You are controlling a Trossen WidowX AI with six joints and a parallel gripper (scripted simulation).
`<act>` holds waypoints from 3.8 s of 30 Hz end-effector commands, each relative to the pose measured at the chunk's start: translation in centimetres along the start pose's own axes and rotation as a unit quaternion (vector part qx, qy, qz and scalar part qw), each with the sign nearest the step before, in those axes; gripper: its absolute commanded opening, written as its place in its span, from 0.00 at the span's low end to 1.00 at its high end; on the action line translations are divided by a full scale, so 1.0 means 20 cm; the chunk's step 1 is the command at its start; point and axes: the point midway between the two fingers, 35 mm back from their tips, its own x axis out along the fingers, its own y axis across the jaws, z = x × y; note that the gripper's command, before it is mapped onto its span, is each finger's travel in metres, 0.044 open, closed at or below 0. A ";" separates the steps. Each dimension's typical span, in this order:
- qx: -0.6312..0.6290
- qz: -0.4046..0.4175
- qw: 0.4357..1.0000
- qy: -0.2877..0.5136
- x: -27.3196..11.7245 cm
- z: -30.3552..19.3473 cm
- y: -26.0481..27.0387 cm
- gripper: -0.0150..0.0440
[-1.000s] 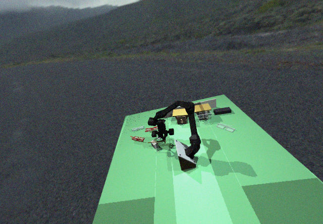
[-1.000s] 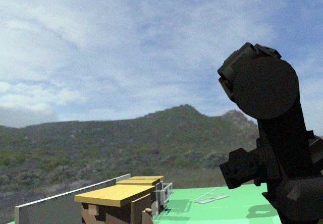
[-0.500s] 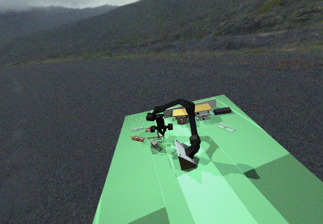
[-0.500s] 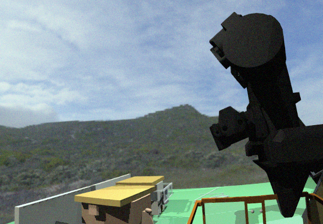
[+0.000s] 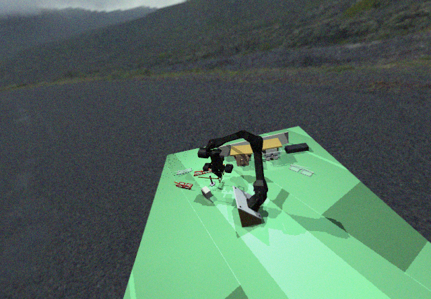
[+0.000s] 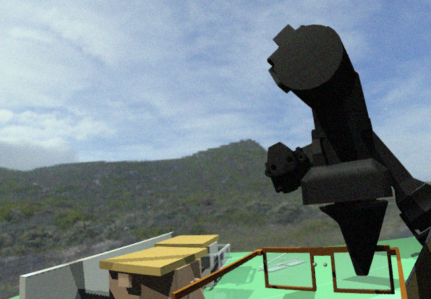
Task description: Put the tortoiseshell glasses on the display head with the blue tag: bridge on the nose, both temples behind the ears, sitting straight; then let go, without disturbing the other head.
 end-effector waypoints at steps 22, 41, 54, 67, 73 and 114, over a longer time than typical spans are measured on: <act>0.495 -0.002 0.869 -0.003 -0.03 0.31 -0.27 0.25; 0.637 0.015 0.770 -0.023 0.00 0.39 -0.36 0.25; 0.637 0.011 0.770 -0.020 0.08 0.39 -0.37 0.25; 0.637 0.010 0.770 -0.020 0.15 0.39 -0.37 0.25; 0.637 0.013 0.770 -0.023 0.19 0.39 -0.37 0.25; 0.638 0.014 0.770 -0.023 0.25 0.58 -0.34 0.25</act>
